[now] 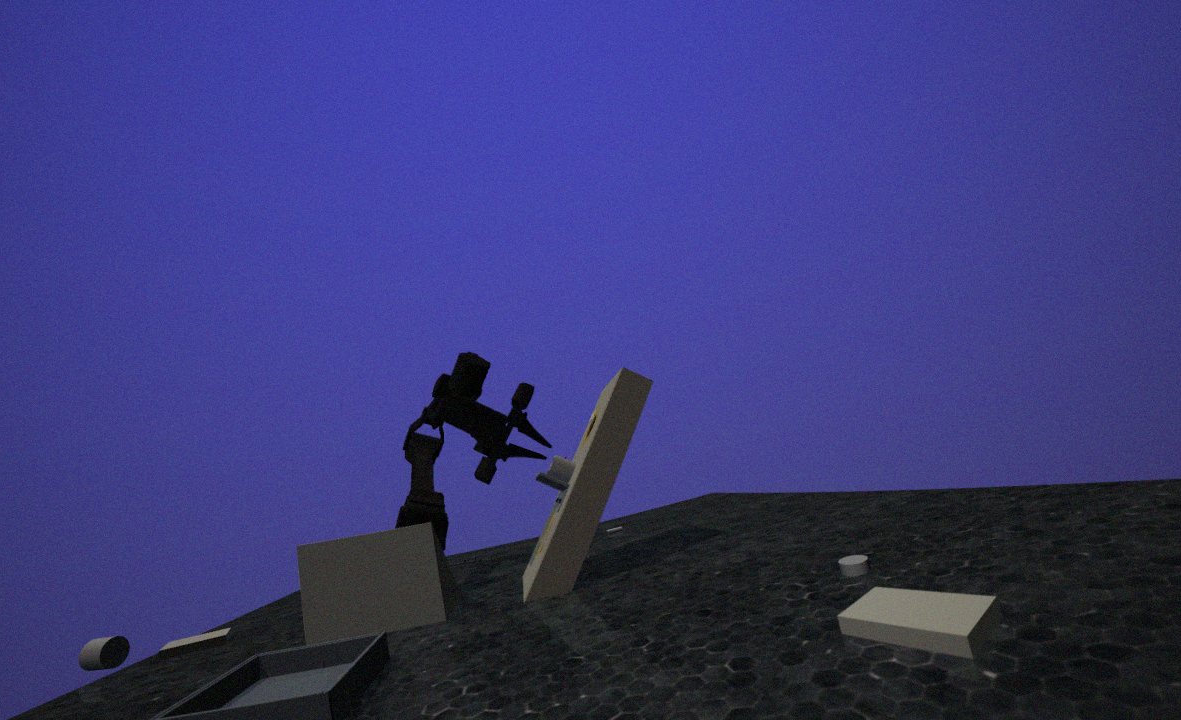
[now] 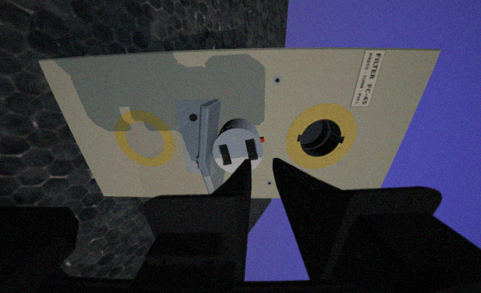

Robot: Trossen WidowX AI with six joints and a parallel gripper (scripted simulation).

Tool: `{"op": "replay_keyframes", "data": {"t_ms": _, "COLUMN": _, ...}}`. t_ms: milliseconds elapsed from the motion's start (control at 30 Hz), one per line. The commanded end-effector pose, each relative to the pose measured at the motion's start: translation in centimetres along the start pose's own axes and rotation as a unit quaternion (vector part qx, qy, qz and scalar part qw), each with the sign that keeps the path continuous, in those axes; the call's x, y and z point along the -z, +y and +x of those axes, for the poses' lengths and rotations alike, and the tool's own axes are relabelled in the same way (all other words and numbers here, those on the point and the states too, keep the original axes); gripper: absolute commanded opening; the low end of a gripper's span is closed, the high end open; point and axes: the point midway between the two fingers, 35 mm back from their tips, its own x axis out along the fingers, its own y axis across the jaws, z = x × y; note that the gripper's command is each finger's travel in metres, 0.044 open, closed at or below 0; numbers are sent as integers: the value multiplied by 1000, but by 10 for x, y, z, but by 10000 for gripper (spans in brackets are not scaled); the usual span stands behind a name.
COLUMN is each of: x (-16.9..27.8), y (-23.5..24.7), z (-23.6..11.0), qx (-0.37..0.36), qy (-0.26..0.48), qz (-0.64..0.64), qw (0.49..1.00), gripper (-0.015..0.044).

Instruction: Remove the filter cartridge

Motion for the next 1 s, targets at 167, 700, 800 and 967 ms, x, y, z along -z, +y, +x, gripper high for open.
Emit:
{"op": "replay_keyframes", "data": {"t_ms": 167, "x": 2, "y": -71, "z": -9, "qx": 3, "qy": -1, "qz": -6, "qw": 1000, "gripper": 90}}
{"op": "replay_keyframes", "data": {"t_ms": 700, "x": 4, "y": -129, "z": -54, "qx": 3, "qy": 1, "qz": -5, "qw": 1000, "gripper": 379}}
{"op": "replay_keyframes", "data": {"t_ms": 800, "x": 5, "y": -112, "z": -45, "qx": -27, "qy": 6, "qz": 121, "qw": 992, "gripper": 305}}
{"op": "replay_keyframes", "data": {"t_ms": 967, "x": 4, "y": -73, "z": -28, "qx": -90, "qy": 42, "qz": 385, "qw": 917, "gripper": 305}}
